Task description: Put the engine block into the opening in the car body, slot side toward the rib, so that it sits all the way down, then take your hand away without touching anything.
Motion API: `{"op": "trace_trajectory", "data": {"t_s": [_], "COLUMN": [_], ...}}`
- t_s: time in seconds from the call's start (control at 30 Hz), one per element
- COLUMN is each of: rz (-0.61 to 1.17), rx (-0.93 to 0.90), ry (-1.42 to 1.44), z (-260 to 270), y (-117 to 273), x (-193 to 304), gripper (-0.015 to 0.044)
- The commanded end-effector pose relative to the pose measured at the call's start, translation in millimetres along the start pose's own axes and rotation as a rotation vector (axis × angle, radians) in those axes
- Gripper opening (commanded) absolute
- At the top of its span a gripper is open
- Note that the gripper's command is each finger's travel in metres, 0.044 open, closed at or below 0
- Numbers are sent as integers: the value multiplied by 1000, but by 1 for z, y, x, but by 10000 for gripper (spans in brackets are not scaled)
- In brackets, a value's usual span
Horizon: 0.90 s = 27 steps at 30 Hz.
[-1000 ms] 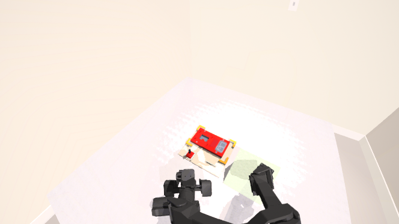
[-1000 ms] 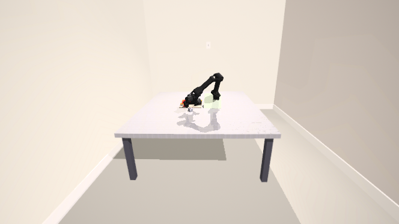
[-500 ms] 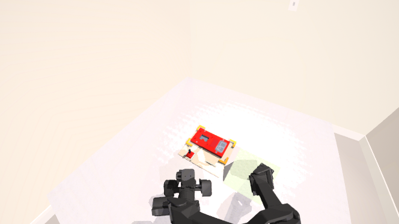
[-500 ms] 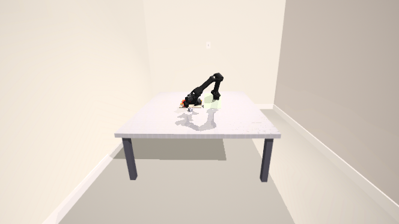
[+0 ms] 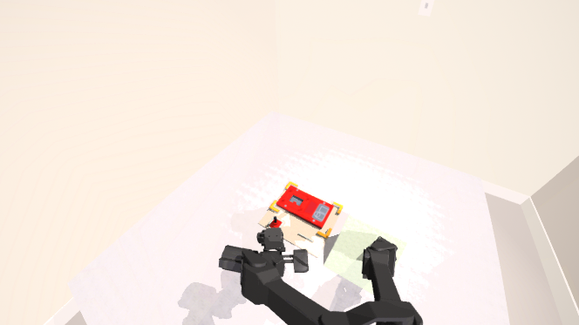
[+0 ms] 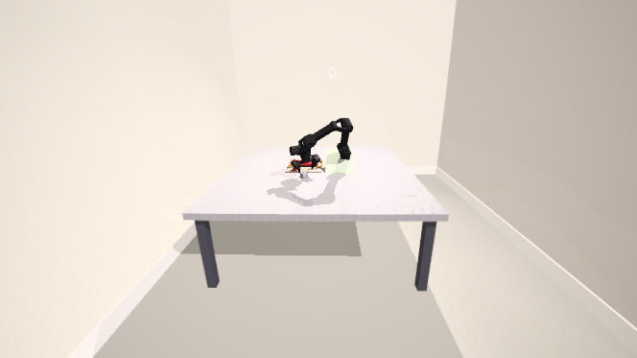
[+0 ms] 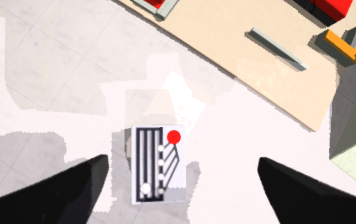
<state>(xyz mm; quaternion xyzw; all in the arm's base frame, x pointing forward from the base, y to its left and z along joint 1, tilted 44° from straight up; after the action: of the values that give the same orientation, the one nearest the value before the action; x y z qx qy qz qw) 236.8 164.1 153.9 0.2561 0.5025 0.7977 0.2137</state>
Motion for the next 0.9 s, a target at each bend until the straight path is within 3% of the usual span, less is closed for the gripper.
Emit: {"op": "trace_trajectory", "data": {"t_s": [0.0, 0.3, 0.87], "rz": [121, 338, 342], "rx": [-30, -184, -188], "ry": [6, 5, 5], "z": [-1, -3, -1], "y": [1, 15, -1], "x": [-9, -30, -27], "gripper": [440, 440, 440]}}
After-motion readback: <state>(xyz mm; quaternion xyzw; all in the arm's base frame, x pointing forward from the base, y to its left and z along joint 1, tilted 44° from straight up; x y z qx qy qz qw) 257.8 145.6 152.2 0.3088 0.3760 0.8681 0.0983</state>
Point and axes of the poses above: the point midway between the two fingers, 35 mm back from their tips, its own y axis back along the fingers, its own z axis across the jaws, x = y × z, the point moved 4 cm from there along y, back along the fingers, and after that the axes turned 11 degrees about y, right-handed, at the moved point
